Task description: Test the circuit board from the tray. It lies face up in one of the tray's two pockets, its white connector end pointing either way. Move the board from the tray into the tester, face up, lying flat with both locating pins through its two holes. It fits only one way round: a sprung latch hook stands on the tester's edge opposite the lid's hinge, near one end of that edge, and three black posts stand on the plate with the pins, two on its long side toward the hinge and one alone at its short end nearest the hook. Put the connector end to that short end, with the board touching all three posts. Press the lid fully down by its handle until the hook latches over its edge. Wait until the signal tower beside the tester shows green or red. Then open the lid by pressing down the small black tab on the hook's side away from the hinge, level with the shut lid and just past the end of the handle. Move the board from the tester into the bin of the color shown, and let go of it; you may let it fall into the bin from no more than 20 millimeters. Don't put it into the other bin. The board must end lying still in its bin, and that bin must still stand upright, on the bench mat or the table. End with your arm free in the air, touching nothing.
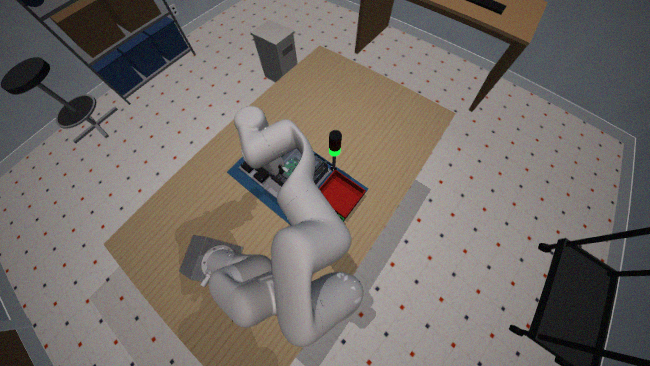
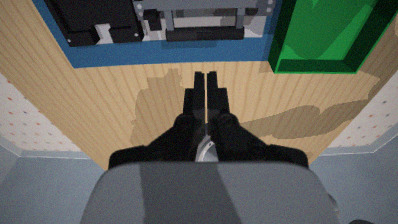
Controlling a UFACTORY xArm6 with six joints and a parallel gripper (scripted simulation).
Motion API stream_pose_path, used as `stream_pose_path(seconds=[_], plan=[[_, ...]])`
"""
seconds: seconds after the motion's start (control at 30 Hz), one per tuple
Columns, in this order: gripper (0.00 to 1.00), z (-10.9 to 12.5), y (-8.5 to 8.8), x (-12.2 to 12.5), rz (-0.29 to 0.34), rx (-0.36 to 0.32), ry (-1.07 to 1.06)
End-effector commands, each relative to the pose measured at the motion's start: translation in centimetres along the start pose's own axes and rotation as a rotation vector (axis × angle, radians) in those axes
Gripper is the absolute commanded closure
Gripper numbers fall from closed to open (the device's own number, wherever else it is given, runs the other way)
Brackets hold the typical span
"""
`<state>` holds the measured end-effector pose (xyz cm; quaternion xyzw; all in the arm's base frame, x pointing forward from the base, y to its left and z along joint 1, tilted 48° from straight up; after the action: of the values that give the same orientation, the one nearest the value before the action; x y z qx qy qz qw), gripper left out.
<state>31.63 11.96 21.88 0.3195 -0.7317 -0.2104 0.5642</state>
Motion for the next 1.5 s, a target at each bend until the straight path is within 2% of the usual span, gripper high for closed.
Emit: stream_pose_path(seconds=[0.0, 0.4, 0.7, 1.07, 1.23, 1.47], plan=[[1.00, -0.1, 0.1, 0.0, -0.002, 0.002, -0.001], [1.00, -0.3, 0.1, -2.5, -0.002, 0.002, -0.001], [1.00, -0.6, 0.1, -5.9, -0.002, 0.002, -0.001], [1.00, -0.6, 0.0, -6.4, -0.002, 0.002, -0.001], [1.00, -0.6, -1.0, -6.4, -0.002, 0.002, -0.001], [1.00, -0.6, -4.1, -6.4, -0.002, 0.002, -0.001]])
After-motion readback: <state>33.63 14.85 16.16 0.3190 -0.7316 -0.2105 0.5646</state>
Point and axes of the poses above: the point where the finger pads meet when closed, its own y axis back along the fingers, its own x axis across the jaws, z = x × y, the point moved 1 cm from there along y, back along the fingers, and after that the axes turned 5 degrees about y, right-handed, at the moved point
